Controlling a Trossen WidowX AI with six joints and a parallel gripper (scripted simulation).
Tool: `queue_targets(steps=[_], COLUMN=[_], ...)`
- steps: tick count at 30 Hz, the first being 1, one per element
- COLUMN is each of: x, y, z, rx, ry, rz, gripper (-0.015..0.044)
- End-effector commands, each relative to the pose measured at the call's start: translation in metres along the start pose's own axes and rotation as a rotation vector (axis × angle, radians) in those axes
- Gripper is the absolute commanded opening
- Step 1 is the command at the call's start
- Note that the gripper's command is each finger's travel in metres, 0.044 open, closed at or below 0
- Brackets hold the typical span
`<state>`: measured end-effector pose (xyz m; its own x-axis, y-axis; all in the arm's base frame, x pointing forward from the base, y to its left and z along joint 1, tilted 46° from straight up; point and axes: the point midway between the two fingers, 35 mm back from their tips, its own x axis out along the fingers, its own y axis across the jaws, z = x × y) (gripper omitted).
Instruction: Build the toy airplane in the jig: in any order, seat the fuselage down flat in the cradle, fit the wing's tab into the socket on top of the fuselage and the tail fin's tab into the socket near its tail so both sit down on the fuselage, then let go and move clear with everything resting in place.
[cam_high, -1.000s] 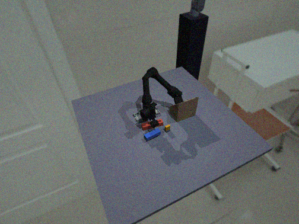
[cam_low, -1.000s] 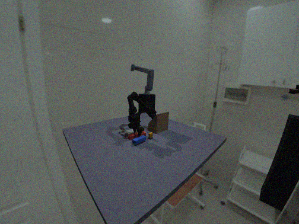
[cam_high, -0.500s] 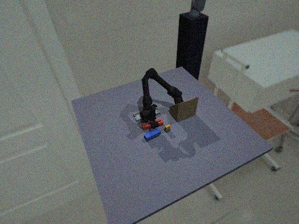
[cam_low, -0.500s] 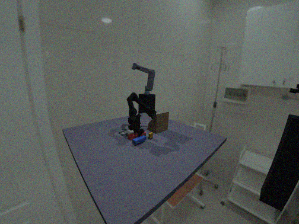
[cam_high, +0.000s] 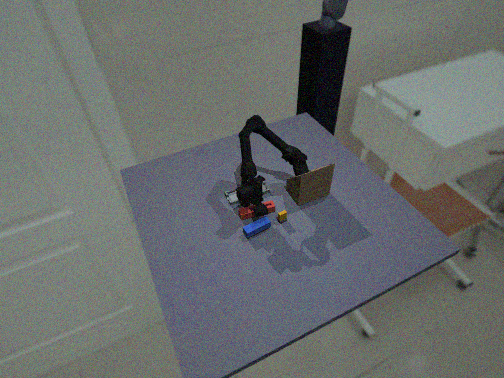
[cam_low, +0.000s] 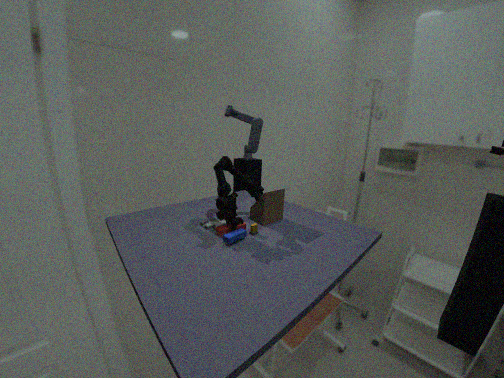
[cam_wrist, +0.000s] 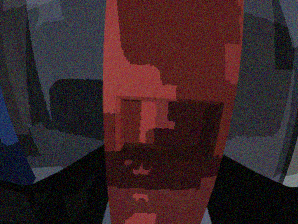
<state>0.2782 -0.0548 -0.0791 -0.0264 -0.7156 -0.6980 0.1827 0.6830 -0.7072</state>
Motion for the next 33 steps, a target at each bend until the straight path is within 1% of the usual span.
queue_targets(steps=[1, 3, 33], x=[-0.003, -0.009, -0.100], y=[0.000, 0.001, 0.005], z=[0.000, 0.002, 0.005], rx=[-0.005, -0.005, -0.006], ry=[0.001, 0.000, 0.002], rz=[-0.002, 0.000, 0.010], gripper=[0.0052, 0.0000, 0.0000])
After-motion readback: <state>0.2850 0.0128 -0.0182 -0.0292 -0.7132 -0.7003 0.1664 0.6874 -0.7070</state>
